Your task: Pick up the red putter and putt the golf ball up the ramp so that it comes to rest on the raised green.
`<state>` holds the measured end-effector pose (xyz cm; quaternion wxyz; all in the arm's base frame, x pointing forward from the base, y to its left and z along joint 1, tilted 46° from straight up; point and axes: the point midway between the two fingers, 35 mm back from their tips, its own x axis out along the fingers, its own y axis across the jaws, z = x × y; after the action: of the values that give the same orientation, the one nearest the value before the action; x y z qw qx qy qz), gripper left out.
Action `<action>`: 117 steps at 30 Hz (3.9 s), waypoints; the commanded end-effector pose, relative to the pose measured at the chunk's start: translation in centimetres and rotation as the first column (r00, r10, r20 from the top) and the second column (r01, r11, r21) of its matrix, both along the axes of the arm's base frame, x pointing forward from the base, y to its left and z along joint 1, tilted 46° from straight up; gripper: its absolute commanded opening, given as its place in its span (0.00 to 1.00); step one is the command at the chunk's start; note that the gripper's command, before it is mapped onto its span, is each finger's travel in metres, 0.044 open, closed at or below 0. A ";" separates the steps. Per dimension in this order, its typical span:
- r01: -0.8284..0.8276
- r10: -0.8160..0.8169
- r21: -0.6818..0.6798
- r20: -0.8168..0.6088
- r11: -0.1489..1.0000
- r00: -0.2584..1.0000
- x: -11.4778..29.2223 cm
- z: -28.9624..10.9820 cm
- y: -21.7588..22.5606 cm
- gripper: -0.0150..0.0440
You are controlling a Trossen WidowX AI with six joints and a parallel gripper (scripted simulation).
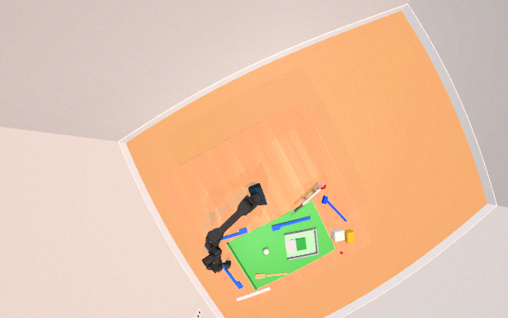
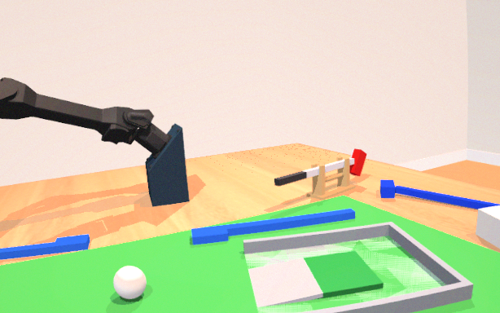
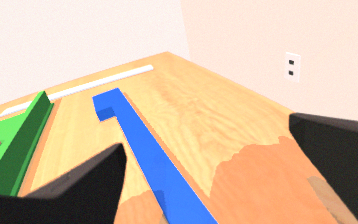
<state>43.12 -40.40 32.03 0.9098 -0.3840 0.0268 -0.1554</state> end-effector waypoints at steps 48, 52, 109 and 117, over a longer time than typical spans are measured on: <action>-0.532 0.095 0.204 -0.970 0.822 -0.224 -10.4 -46.0 55.8 1.00; -0.655 -0.132 0.137 -0.930 0.743 -0.344 -16.5 -47.5 56.6 1.00; -0.784 -0.390 0.076 -0.836 0.616 -0.387 -21.7 -52.6 51.1 0.64; -0.784 -0.390 0.076 -0.836 0.616 -0.387 -21.7 -52.6 51.1 0.29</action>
<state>21.41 10.70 -20.60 0.2506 -0.6239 0.5884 0.4490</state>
